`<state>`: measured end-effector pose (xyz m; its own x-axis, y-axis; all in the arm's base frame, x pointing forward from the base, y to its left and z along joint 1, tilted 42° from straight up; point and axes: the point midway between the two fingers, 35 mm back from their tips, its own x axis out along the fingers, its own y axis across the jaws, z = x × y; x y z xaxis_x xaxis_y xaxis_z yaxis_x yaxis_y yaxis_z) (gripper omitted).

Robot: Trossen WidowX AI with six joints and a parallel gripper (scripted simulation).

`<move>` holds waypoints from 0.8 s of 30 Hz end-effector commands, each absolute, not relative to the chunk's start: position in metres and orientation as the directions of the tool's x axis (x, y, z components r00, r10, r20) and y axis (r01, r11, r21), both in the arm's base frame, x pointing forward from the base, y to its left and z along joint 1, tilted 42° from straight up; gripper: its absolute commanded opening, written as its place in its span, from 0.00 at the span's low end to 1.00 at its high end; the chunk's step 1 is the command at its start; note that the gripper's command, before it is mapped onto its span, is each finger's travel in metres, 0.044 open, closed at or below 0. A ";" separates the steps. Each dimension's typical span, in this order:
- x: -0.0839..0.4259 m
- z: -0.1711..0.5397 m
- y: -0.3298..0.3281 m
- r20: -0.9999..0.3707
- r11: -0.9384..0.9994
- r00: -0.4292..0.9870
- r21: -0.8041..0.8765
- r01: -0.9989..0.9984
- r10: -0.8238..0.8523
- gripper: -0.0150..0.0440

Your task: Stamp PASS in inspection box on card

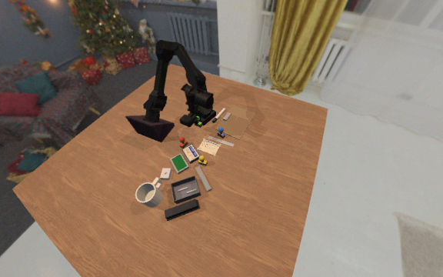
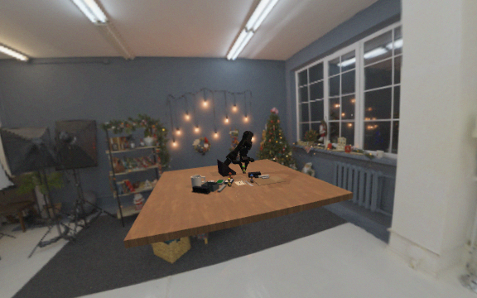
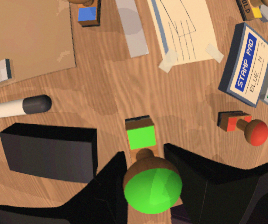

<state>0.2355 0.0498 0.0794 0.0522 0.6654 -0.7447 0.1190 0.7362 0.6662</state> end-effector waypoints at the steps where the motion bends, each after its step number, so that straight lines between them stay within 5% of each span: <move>1: 0.236 0.081 0.048 -0.747 0.740 0.055 0.663 0.114 0.662 0.25; 24: 0.235 0.090 0.041 -0.746 0.738 0.055 0.665 0.114 0.663 0.25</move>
<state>0.2337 0.0425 0.0885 0.0521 0.6666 -0.7436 0.1192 0.7352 0.6673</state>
